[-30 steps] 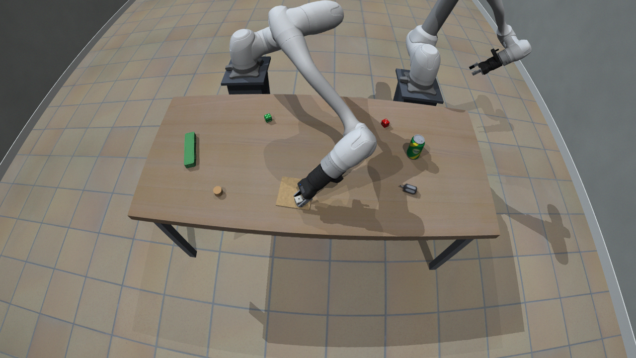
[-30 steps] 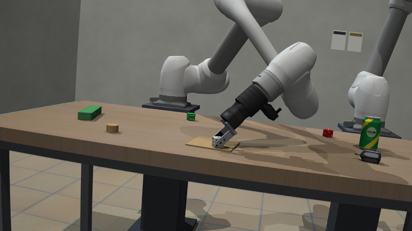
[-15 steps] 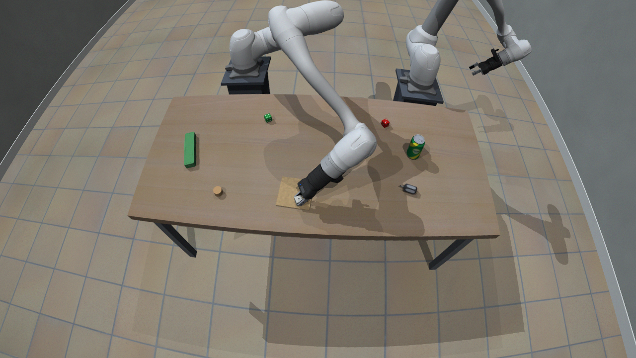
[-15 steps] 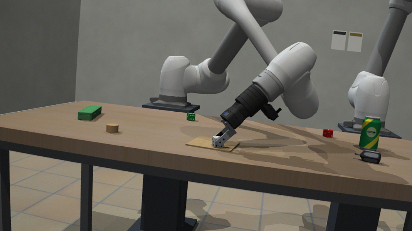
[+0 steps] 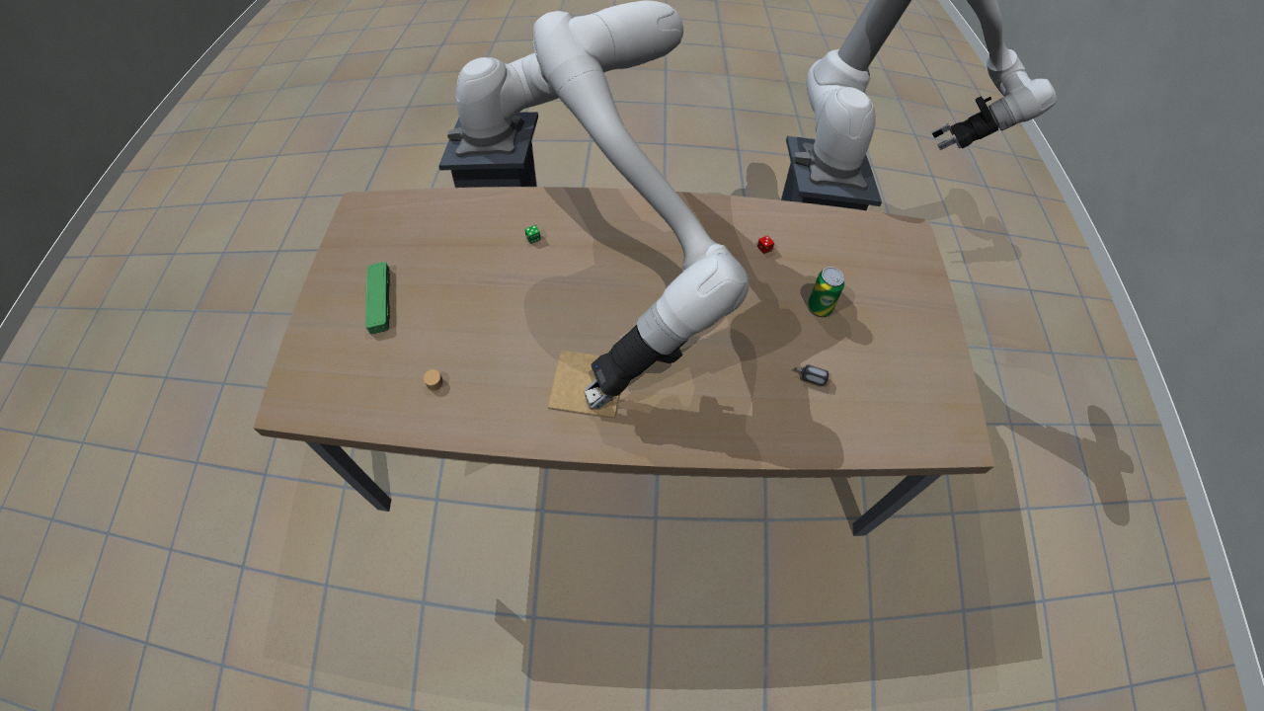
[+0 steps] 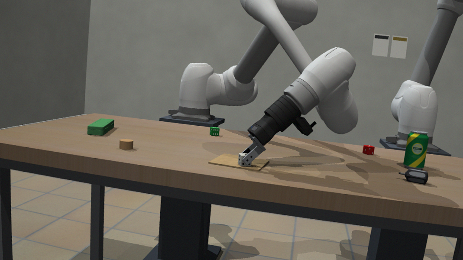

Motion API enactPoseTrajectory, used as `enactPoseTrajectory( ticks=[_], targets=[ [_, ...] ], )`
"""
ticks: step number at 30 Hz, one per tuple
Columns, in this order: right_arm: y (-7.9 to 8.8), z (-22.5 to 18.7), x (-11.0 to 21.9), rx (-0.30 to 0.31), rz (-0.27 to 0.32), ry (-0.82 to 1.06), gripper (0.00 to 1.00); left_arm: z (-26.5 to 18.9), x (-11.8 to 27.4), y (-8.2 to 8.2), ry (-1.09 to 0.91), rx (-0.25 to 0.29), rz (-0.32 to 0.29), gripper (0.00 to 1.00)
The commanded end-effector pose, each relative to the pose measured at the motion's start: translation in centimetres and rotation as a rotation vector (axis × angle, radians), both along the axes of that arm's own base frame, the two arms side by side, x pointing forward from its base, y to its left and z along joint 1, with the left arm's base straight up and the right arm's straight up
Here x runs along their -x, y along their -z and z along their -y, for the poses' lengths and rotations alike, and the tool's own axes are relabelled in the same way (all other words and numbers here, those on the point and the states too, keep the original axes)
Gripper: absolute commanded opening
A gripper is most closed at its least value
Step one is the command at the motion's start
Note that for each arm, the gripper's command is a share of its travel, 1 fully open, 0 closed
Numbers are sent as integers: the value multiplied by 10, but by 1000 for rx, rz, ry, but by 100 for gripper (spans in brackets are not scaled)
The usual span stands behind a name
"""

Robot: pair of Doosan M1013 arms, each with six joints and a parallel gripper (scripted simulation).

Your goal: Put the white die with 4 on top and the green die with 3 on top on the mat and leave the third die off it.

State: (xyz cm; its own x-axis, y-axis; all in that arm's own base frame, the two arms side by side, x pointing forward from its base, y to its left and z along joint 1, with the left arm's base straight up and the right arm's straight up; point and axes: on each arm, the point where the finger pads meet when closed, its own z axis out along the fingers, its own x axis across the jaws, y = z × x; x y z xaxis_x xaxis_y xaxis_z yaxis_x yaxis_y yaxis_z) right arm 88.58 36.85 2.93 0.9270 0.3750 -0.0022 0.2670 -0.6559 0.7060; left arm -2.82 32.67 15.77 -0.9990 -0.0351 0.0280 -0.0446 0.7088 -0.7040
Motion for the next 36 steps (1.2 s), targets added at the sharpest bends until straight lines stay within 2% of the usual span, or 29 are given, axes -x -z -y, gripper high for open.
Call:
enactPoseTrajectory(
  ticks=[1,11,16,26,28,36],
  targets=[
    [2,-1,1,1,3,-1,57,4,4,-1,0,4,-9,100],
    [2,-1,1,1,3,-1,57,4,4,-1,0,4,-9,100],
    [-4,-1,1,1,3,-1,57,4,4,-1,0,4,-9,100],
    [-40,-1,1,1,3,-1,57,4,4,-1,0,4,-9,100],
    [-40,-1,1,1,3,-1,57,4,4,-1,0,4,-9,100],
    [-65,-1,1,1,3,-1,57,4,4,-1,0,4,-9,100]
  ],
)
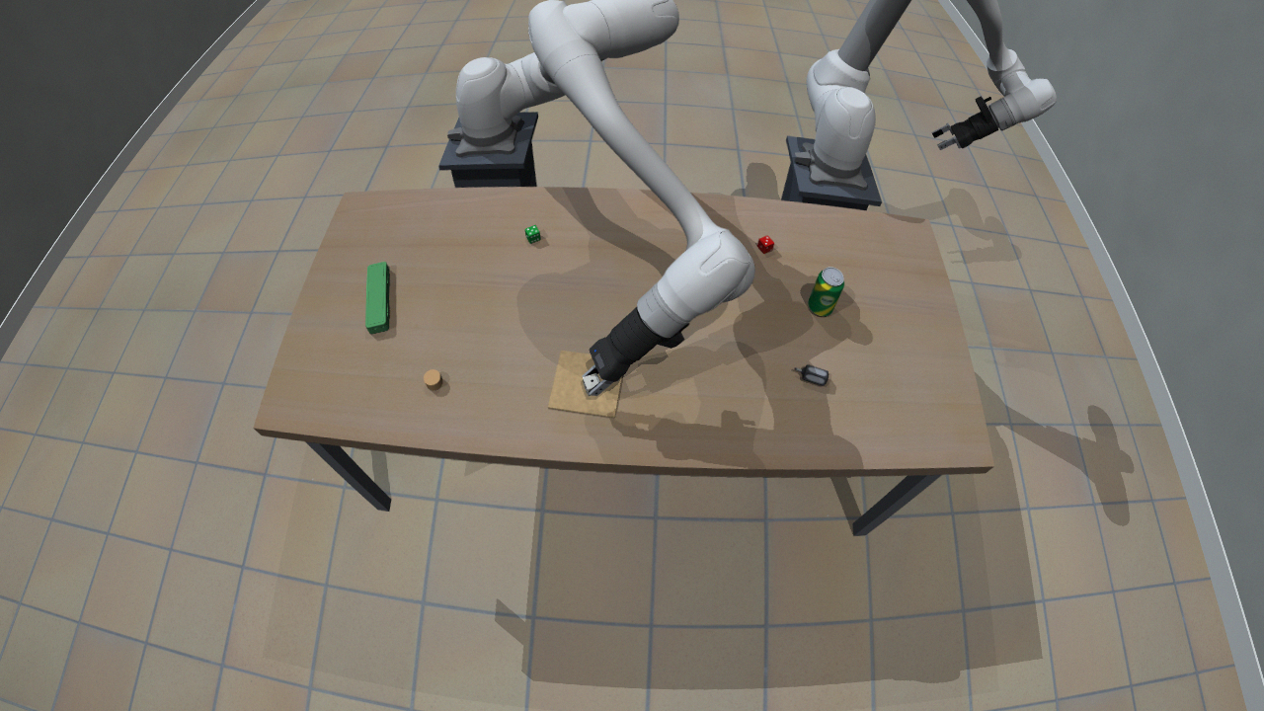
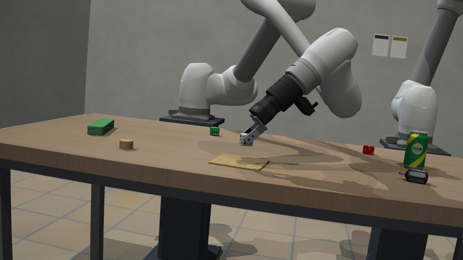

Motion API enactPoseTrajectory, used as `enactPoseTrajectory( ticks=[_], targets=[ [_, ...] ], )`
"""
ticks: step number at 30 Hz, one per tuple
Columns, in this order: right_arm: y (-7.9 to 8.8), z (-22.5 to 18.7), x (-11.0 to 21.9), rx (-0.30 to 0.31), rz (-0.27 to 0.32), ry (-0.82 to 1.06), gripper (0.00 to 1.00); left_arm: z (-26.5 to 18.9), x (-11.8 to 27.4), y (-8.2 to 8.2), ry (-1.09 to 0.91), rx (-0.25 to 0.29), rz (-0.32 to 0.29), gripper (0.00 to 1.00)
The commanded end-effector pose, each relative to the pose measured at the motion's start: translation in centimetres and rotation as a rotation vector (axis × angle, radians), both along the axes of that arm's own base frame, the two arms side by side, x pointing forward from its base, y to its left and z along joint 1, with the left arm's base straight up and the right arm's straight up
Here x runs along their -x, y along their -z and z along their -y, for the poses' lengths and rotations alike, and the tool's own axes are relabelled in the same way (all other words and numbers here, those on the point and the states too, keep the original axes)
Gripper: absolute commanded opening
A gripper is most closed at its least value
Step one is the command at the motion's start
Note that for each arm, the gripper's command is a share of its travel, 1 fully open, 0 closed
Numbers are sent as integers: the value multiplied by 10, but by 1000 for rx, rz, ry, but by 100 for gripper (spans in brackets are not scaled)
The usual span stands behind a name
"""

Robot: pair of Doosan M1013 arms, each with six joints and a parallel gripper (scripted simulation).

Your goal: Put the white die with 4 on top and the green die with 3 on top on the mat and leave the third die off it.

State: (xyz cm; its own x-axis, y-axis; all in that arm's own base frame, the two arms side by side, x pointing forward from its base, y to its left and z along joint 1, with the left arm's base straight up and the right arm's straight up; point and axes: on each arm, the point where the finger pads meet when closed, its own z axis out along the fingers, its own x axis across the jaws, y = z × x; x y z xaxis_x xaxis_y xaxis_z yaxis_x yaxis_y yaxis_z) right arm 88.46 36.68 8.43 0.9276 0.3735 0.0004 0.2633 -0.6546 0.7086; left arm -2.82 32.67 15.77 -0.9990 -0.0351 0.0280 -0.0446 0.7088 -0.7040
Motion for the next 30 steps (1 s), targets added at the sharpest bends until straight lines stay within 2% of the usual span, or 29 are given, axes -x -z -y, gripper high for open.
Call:
enactPoseTrajectory(
  ticks=[1,15,18,24,30],
  targets=[
    [-11,-2,0,-2,-1,-2,57,4,4,-1,0,4,-9,100],
    [-13,-2,0,-6,-4,-2,57,4,4,-1,0,4,-9,100],
    [-12,-1,0,-52,-27,-1,57,4,4,-1,0,4,-9,100],
    [-13,0,0,-214,-91,-2,57,4,4,-1,0,4,-9,100],
    [-15,0,-1,-245,-99,-3,57,4,4,-1,0,4,-9,100]
  ],
)
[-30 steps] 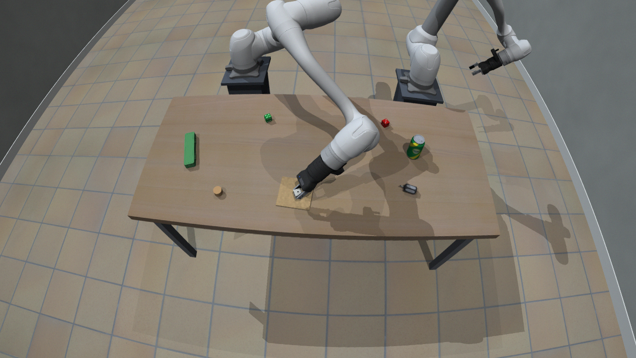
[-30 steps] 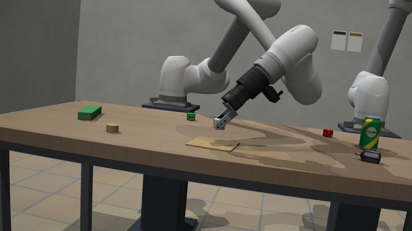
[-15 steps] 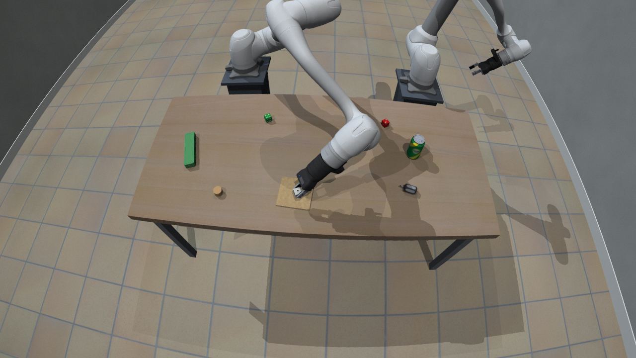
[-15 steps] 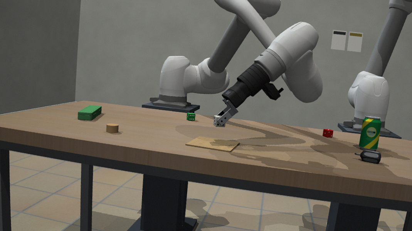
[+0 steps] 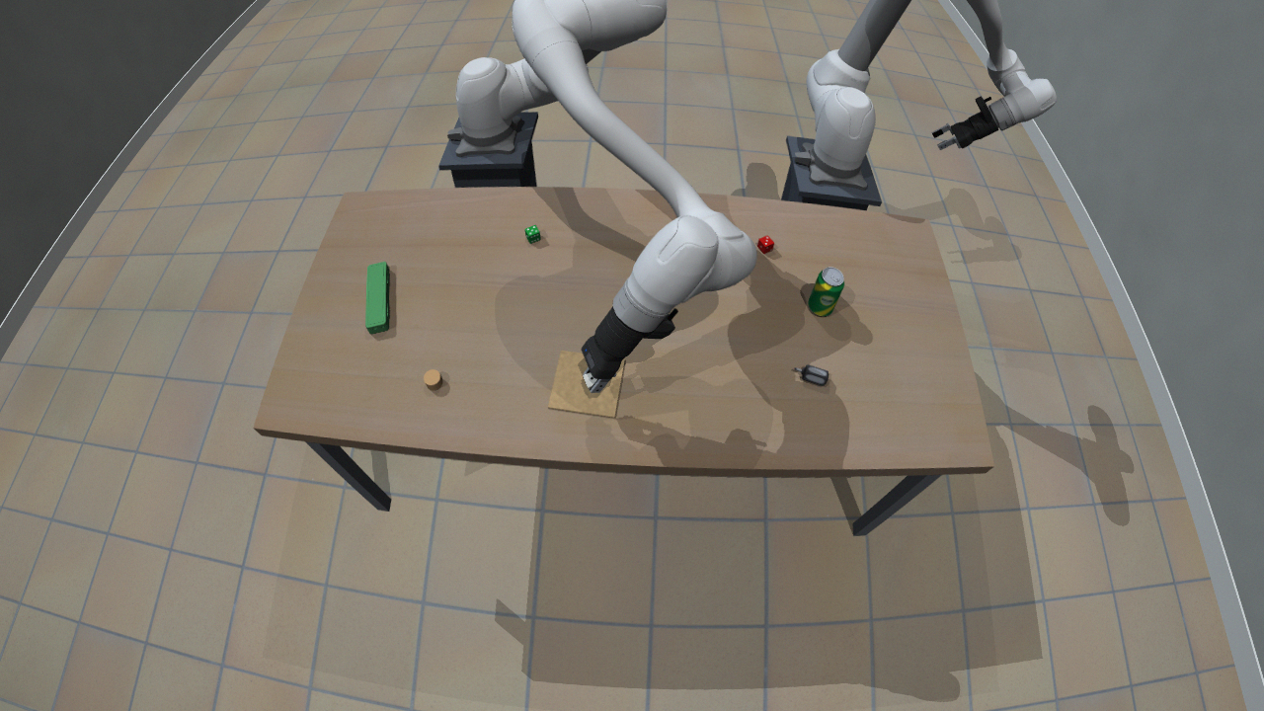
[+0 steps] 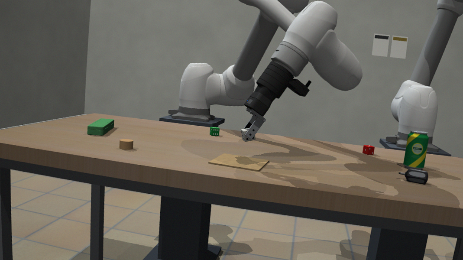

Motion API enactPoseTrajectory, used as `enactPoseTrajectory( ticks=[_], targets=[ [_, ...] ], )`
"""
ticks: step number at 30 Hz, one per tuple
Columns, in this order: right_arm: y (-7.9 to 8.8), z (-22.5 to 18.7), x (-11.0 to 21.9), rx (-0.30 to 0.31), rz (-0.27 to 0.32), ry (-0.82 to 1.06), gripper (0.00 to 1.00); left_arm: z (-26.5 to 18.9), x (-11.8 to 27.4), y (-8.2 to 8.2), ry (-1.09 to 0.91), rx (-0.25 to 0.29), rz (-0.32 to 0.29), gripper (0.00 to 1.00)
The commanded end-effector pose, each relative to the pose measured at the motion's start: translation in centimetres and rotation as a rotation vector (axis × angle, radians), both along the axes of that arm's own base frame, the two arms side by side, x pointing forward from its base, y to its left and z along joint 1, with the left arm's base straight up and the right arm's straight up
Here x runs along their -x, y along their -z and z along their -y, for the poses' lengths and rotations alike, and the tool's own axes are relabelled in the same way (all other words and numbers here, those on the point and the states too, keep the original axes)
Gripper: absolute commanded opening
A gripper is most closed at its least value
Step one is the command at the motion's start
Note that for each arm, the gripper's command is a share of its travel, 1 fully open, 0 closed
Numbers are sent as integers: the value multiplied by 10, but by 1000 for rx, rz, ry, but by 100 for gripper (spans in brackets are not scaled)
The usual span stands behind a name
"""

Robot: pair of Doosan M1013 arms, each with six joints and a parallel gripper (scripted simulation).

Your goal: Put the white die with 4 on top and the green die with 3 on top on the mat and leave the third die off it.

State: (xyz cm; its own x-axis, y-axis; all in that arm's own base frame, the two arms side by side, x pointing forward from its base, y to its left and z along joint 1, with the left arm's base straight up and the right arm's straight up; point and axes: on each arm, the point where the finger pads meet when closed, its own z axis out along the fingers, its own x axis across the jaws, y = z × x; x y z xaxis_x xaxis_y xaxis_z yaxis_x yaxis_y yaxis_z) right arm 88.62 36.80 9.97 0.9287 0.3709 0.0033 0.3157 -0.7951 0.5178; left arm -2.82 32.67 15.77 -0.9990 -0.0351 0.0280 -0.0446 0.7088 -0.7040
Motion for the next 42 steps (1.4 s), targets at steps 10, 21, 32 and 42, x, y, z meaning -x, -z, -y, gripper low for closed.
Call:
enactPoseTrajectory(
  ticks=[10,21,32,42],
  targets=[
    [0,3,0,-210,-90,-5,57,4,4,-1,0,4,-9,100],
    [0,4,0,-290,-122,-5,57,4,4,-1,0,4,-9,100],
    [-1,6,-1,-499,-205,-6,57,4,4,-1,0,4,-9,100],
    [0,8,-2,-639,-261,-6,57,4,4,-1,0,4,-9,100]
  ],
)
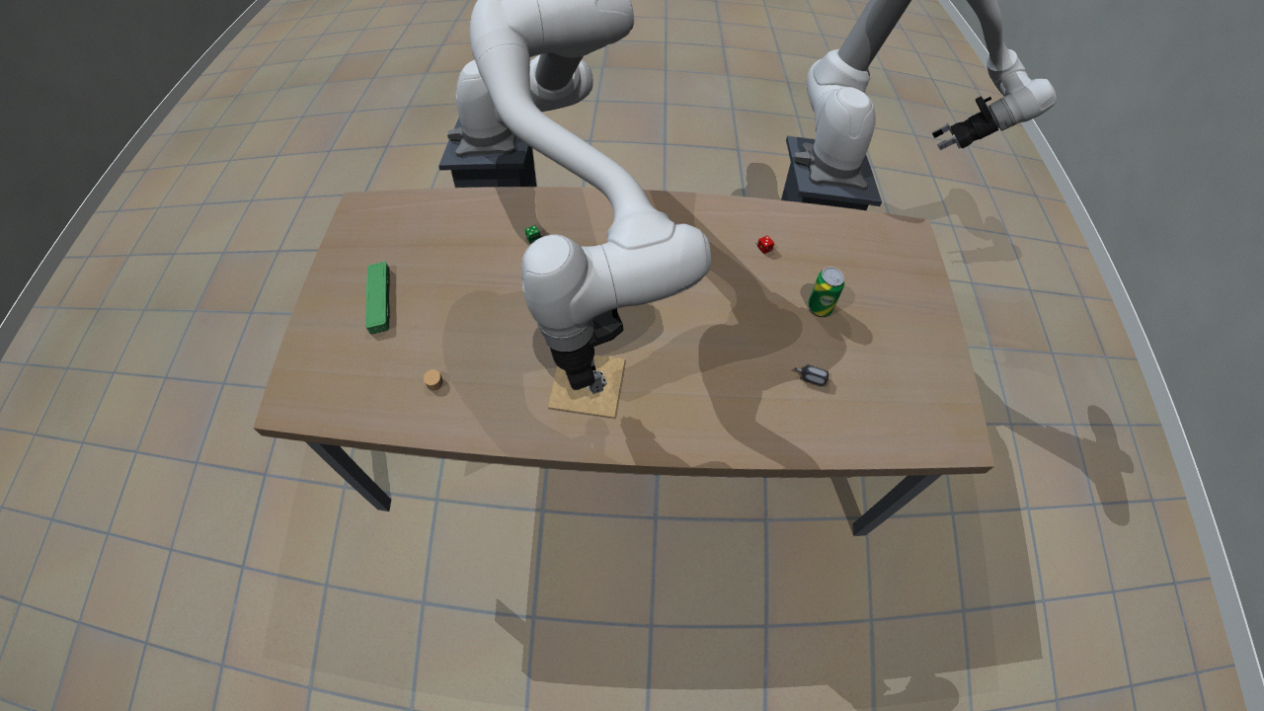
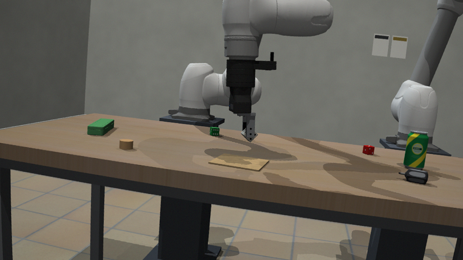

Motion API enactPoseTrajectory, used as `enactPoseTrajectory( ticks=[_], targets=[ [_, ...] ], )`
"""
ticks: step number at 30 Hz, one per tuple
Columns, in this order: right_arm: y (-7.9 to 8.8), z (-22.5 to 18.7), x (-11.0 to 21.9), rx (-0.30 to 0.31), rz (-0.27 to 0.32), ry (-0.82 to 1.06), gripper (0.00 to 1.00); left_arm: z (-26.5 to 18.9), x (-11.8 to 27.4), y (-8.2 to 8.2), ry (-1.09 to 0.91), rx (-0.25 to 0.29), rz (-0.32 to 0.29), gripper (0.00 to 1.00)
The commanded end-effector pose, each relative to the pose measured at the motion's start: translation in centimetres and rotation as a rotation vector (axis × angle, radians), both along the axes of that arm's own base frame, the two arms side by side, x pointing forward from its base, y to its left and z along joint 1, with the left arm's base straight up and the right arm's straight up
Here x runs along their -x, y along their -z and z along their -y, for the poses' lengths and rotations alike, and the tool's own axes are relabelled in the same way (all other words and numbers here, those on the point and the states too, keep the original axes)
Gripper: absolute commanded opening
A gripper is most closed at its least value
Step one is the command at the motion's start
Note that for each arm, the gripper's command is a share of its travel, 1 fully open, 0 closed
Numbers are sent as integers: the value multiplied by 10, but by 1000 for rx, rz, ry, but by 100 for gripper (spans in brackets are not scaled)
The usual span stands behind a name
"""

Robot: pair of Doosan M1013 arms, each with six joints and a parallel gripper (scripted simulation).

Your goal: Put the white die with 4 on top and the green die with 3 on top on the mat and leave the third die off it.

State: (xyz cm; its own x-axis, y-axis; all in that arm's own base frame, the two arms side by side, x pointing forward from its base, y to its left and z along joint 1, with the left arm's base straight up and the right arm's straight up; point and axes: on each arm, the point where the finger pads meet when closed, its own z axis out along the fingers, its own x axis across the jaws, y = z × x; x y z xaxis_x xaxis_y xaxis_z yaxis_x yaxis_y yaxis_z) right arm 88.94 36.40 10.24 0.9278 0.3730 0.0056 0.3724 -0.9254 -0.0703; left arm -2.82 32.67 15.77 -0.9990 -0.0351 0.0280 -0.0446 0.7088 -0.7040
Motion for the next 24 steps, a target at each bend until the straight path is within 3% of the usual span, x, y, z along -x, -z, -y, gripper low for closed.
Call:
enactPoseTrajectory(
  ticks=[1,3,12,20,24],
  targets=[
    [3,4,1,-97,-47,-3,57,4,4,-1,0,4,-9,100],
    [3,5,1,-145,-66,-3,57,4,4,-1,0,4,-9,100],
    [3,5,1,-189,-84,-4,57,4,4,-1,0,4,-9,100],
    [4,7,0,-387,-166,-4,57,4,4,-1,0,4,-9,100],
    [4,8,0,-413,-173,-4,57,4,4,-1,0,4,-9,100]
  ],
)
